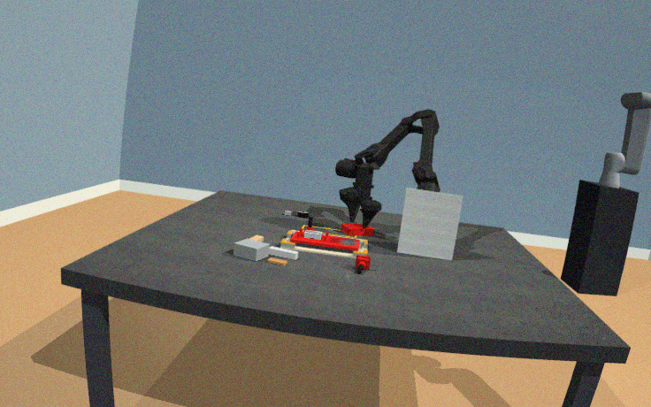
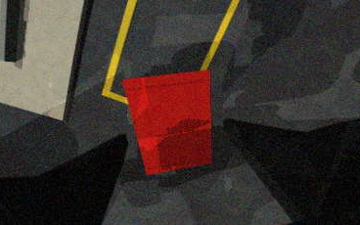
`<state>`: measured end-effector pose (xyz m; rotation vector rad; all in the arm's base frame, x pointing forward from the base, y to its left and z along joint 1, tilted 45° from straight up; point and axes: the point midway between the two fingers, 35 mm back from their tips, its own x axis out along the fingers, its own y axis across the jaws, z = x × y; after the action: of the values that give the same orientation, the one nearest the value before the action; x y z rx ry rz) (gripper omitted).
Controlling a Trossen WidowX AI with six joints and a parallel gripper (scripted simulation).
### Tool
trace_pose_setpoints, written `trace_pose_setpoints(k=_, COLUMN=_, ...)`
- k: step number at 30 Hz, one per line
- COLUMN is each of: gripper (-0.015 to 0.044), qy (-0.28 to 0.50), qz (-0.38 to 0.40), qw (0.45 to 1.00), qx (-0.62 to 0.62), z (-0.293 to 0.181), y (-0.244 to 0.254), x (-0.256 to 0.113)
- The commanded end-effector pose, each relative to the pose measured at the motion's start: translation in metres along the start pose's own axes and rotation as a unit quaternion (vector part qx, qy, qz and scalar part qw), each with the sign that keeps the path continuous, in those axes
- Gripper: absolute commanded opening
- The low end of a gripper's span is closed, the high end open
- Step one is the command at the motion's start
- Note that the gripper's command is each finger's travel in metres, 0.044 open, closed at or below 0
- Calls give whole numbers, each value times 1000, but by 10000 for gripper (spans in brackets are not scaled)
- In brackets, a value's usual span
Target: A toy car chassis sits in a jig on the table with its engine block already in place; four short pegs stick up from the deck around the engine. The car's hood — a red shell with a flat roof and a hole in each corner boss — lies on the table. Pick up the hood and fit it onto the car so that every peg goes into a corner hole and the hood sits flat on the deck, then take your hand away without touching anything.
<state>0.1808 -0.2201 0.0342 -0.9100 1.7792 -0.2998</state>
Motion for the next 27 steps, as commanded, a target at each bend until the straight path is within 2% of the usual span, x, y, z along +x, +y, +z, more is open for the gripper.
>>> trace_pose_setpoints(k=1, gripper=440, qy=-2, qz=3, qw=1000, qx=-3, z=1, y=1, x=2)
trace_pose_setpoints(k=27, gripper=440, qy=-2, qz=3, qw=1000, qx=-3, z=1, y=2, x=15)
